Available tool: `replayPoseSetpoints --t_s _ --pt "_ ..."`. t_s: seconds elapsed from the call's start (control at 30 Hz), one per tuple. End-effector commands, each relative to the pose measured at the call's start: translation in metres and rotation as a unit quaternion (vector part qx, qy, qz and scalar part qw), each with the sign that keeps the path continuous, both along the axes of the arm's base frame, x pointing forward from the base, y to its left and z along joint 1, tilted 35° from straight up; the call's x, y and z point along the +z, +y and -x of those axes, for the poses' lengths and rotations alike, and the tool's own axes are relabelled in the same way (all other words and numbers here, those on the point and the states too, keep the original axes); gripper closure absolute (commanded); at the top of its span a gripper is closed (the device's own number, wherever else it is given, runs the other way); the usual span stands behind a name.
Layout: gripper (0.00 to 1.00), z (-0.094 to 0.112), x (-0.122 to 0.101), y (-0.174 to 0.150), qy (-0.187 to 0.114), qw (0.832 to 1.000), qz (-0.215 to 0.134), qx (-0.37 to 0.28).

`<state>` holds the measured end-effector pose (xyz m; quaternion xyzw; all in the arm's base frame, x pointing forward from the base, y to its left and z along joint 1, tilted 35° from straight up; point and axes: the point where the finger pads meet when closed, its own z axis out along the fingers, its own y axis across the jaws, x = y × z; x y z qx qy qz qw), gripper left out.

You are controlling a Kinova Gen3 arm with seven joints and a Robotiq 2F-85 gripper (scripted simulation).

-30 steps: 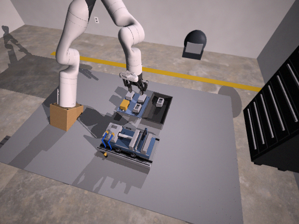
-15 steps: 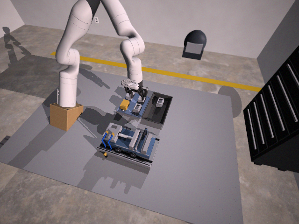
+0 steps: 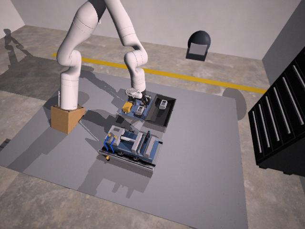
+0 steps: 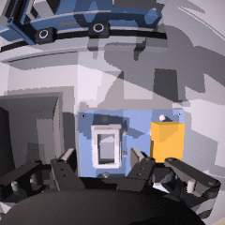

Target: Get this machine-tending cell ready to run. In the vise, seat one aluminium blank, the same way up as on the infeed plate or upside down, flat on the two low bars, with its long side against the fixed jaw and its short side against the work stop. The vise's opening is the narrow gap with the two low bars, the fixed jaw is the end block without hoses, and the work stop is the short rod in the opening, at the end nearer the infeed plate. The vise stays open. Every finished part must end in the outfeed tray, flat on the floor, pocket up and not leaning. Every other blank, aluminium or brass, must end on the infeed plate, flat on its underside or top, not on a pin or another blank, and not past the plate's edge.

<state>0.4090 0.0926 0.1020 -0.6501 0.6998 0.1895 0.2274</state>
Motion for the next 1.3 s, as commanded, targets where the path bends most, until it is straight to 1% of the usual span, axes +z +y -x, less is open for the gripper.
replayPoseSetpoints --t_s 0.0,0.33,1.27 --pt "0.33 0.0028 -0.0064 0.0042 0.006 1.0 -0.002 0.002" --pt "0.33 0.0022 -0.0144 0.0098 0.006 1.0 -0.002 0.002" --pt "0.33 0.0022 -0.0147 0.01 0.006 1.0 -0.002 0.002"
